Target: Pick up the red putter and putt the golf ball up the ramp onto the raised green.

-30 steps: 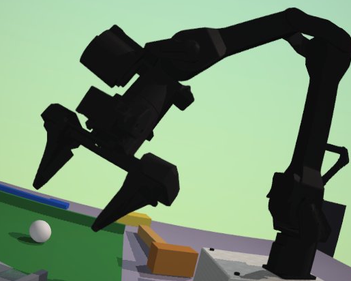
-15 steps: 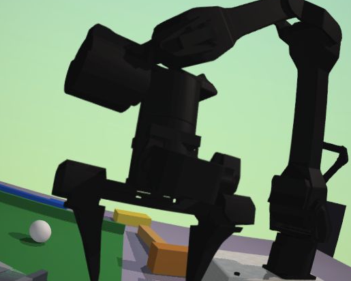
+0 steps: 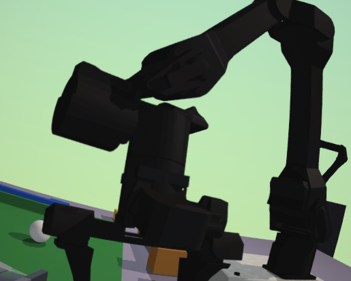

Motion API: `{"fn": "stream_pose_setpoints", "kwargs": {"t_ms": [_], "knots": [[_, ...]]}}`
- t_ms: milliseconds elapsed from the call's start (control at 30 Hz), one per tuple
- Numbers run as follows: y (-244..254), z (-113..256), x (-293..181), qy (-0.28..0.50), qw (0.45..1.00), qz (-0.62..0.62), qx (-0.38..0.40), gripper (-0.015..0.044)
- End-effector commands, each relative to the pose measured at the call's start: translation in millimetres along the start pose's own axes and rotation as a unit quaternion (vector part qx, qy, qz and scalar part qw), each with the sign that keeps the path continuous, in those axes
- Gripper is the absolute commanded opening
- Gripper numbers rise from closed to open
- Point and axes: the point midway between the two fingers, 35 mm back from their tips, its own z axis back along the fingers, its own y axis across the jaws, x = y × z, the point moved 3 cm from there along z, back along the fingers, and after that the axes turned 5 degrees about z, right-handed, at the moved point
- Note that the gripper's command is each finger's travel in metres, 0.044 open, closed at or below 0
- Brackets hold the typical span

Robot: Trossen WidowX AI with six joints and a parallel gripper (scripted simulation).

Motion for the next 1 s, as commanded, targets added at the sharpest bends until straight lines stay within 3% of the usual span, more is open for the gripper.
{"fn": "stream_pose_setpoints", "kwargs": {"t_ms": [0, 667, 967], "knots": [[3, -8, -3, 0.003, 1.000, 0.002, 0.006, 0.0440], [4, -31, -9, 0.003, 1.000, 0.002, 0.006, 0.0440], [2, -28, -8, 0.000, 1.000, -0.001, 0.003, 0.0204]]}}
